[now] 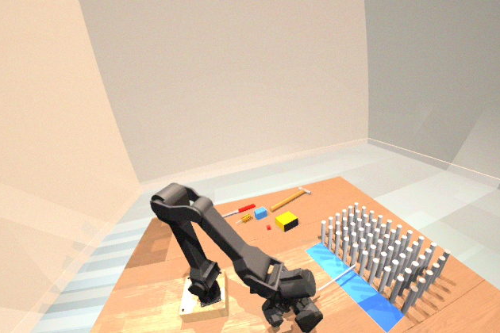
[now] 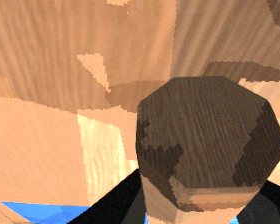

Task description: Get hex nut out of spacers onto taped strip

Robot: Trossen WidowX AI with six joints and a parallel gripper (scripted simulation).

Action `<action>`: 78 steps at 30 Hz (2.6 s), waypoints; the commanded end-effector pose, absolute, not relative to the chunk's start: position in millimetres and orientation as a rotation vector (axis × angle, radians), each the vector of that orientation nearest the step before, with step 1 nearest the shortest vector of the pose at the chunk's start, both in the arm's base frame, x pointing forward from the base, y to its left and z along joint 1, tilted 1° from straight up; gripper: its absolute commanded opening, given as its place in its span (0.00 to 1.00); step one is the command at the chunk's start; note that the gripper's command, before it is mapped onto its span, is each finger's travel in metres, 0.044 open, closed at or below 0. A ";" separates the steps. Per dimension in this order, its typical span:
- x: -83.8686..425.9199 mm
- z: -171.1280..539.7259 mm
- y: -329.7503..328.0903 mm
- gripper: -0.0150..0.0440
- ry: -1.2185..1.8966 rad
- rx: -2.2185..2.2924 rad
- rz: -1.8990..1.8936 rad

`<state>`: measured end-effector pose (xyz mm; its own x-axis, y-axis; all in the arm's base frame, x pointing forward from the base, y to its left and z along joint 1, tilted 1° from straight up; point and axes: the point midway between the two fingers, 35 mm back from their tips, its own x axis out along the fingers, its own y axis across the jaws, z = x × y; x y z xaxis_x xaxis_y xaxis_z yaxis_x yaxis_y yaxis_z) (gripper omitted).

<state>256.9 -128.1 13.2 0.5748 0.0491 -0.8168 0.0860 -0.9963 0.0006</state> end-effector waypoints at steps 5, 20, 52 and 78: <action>266.5 16.2 -130.0 0.25 0.106 2.755 -1.412; 279.6 16.9 -129.2 0.25 0.105 2.756 -1.411; 307.3 18.4 -127.0 0.25 0.104 2.759 -1.408; 328.0 19.7 -125.2 0.25 0.104 2.761 -1.405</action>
<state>322.4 -123.5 16.2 0.5776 0.0489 -0.8149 0.0845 -0.9964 0.0001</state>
